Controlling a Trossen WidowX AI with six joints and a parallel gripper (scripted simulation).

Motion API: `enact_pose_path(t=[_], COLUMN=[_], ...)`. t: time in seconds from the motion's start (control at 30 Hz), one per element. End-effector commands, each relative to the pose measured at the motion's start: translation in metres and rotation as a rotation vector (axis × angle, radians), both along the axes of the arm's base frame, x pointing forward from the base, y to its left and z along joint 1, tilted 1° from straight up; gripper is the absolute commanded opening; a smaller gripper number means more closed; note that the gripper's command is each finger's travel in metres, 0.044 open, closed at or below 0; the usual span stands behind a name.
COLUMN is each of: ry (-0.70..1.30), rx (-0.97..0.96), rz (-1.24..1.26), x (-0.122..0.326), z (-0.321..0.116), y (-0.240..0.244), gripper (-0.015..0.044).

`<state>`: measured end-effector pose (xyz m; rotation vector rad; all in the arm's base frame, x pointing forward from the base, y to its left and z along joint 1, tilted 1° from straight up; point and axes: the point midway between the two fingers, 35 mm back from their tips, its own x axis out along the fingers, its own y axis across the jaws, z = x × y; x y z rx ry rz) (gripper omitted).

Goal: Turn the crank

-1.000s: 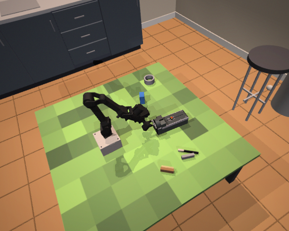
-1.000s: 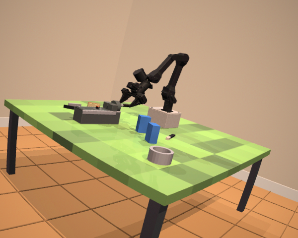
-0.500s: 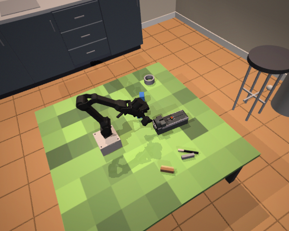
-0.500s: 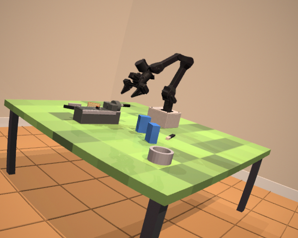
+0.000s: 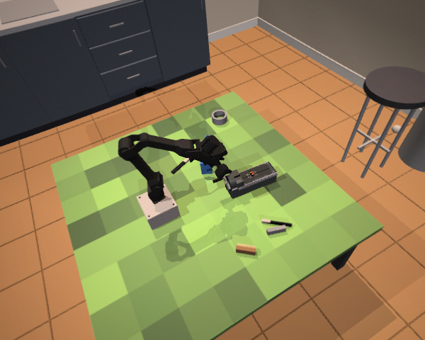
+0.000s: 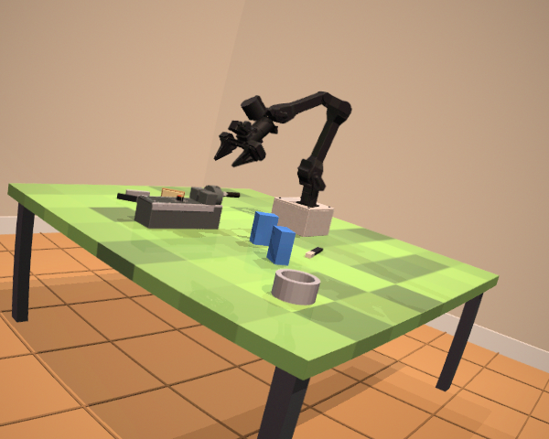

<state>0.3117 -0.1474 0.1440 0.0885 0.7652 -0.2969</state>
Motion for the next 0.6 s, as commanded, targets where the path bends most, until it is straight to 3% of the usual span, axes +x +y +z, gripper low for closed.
enact_pose_path(t=[0.0, 0.57], ry=[0.010, 0.041], rx=[-0.023, -0.076], rz=[-0.008, -0.025], x=[0.016, 0.081], z=[0.003, -0.005], y=[-0.011, -0.047], gripper=[0.0440, 0.0440])
